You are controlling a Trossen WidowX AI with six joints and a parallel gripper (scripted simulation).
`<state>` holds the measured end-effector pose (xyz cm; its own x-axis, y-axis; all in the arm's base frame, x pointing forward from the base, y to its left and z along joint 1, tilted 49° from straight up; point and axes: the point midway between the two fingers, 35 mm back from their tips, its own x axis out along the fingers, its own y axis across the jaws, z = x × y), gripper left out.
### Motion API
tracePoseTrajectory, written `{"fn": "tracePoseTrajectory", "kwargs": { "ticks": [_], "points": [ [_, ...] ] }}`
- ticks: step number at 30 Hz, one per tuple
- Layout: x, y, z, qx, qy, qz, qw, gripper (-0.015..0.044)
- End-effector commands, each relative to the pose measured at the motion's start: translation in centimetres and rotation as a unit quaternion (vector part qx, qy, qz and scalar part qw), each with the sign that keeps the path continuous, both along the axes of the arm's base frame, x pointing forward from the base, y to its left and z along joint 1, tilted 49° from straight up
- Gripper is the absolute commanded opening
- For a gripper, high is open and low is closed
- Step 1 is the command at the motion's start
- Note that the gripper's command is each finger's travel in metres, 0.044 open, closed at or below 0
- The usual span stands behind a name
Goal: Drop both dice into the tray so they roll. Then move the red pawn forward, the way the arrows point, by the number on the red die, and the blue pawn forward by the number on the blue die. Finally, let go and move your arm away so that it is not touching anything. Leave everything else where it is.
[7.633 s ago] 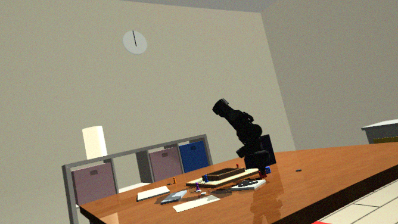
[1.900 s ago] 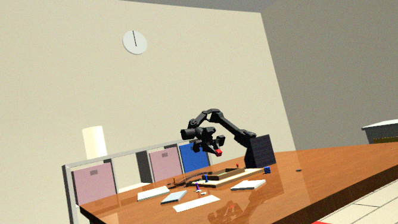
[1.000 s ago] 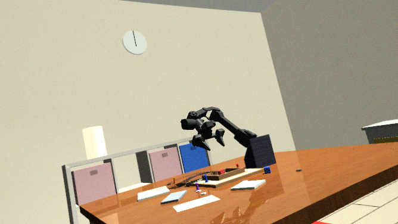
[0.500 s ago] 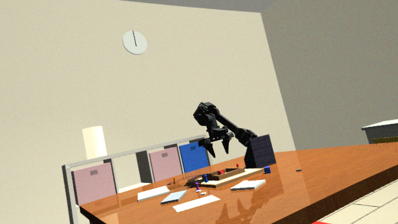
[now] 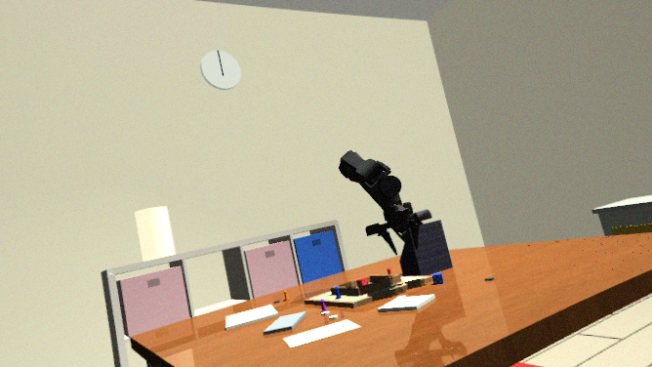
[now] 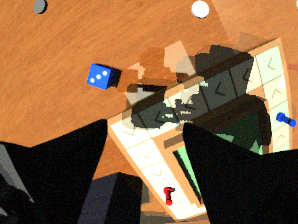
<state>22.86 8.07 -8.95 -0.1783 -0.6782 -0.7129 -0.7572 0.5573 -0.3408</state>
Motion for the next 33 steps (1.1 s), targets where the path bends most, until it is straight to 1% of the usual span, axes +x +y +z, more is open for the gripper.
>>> {"fn": "tracePoseTrajectory", "kwargs": {
  "ticks": [1, 3, 12, 23, 33],
  "points": [
    [-3.5, 2.5, -5.3, -0.046, -0.083, -0.075, 0.993, 0.0275],
    [-3.9, 2.7, -6.0, -0.053, -0.097, -0.084, 0.99, 0.0275],
    [-3.8, 2.7, -6.0, -0.053, -0.097, -0.084, 0.99, 0.0275],
    [-4.2, 0.5, -7.9, -0.053, -0.098, -0.084, 0.99, 0.0275],
    [-4.3, -0.1, -8.5, -0.054, -0.098, -0.084, 0.99, 0.0275]
  ]
}}
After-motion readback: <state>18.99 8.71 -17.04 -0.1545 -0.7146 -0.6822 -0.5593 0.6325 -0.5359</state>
